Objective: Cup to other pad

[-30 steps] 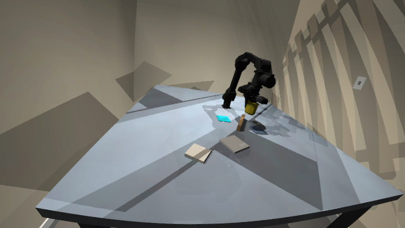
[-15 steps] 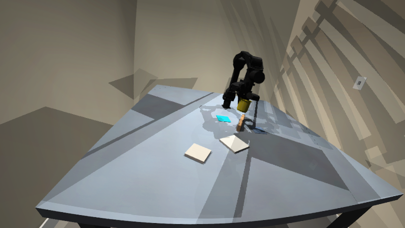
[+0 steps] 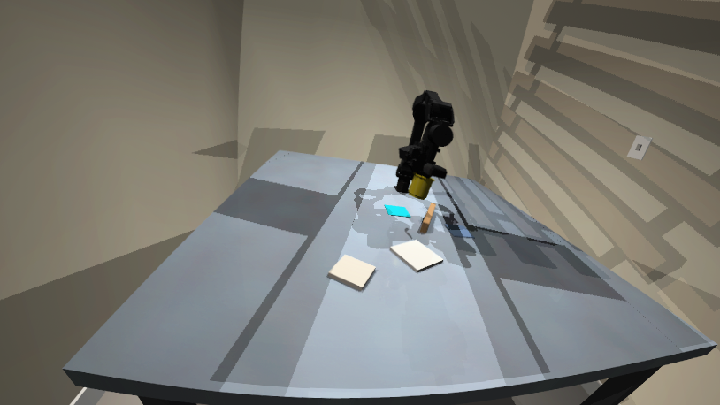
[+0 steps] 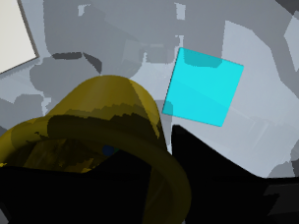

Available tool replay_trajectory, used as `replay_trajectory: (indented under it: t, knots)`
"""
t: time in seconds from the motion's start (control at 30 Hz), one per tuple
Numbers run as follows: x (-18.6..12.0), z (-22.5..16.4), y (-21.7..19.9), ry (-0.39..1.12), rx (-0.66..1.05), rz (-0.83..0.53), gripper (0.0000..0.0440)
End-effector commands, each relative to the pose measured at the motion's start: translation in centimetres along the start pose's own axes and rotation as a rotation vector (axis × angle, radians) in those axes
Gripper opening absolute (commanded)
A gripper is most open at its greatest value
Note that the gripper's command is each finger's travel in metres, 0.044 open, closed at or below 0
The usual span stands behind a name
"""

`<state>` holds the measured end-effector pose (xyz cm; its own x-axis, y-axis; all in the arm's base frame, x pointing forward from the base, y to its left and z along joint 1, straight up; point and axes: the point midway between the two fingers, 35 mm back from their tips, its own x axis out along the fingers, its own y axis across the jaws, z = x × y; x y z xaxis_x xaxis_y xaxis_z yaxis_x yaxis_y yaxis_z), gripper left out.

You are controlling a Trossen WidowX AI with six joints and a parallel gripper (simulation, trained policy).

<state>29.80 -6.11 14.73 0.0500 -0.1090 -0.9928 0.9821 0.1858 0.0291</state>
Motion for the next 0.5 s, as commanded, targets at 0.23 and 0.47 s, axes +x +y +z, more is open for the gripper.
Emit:
replay_trajectory:
  t: [0.23, 0.47]
  knots:
    - [1.5, 0.9, -1.7, -0.008, 0.051, 0.008, 0.0]
    - [2.9, 0.9, -2.8, -0.007, 0.08, 0.009, 0.0]
